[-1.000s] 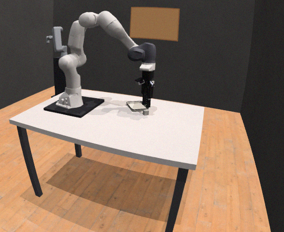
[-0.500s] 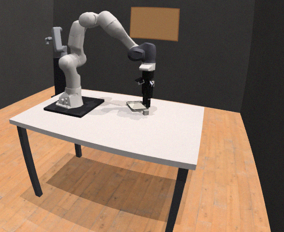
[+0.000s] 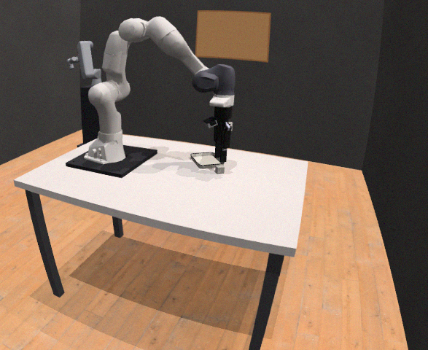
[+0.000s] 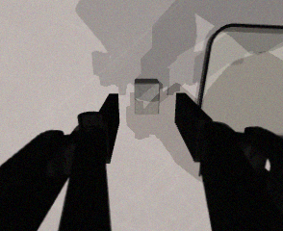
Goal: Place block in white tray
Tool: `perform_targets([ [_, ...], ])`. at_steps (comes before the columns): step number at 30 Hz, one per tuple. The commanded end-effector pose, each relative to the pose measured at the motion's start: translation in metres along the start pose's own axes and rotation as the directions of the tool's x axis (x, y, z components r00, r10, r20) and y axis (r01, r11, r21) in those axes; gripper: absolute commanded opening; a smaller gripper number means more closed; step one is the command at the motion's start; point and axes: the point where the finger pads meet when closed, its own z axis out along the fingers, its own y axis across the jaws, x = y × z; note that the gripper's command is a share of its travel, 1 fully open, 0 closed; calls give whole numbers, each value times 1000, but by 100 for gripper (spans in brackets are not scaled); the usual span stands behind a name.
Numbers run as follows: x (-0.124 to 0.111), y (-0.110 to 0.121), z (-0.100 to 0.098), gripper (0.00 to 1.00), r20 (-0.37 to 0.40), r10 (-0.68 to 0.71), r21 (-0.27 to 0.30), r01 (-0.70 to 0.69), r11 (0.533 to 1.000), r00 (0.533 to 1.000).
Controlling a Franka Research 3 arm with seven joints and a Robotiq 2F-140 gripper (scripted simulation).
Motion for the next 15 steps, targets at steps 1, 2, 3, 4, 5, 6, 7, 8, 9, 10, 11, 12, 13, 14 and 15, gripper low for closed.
perform_targets([
  [1, 0, 1, 1, 40, 0, 8, -2, -8, 1000, 1000],
  [2, 0, 1, 1, 40, 0, 8, -2, -8, 1000, 1000],
  [3, 0, 1, 1, 40, 0, 8, -2, -8, 1000, 1000],
  [4, 0, 1, 1, 40, 0, 8, -2, -8, 1000, 1000],
  [5, 0, 1, 1, 40, 0, 9, -2, -9, 1000, 1000],
  [6, 0, 1, 1, 40, 0, 19, -2, -19, 1000, 1000],
  [7, 0, 1, 1, 40, 0, 44, -3, -44, 999, 999],
  [8, 0, 1, 1, 40, 0, 87, -3, -87, 996, 996],
  [9, 0, 1, 1, 40, 0, 150, -3, -150, 989, 989],
  [10, 0, 1, 1, 40, -1, 232, -3, -232, 973, 973],
  [11, 0, 1, 1, 40, -1, 323, -3, -323, 946, 946],
  [12, 0, 1, 1, 40, 0, 351, -5, -351, 936, 936],
  [13, 0, 1, 1, 40, 0, 380, -8, -380, 925, 925],
  [14, 0, 1, 1, 40, 0, 380, -8, -380, 925, 925],
  [15, 0, 1, 1, 40, 0, 380, -8, -380, 925, 925],
])
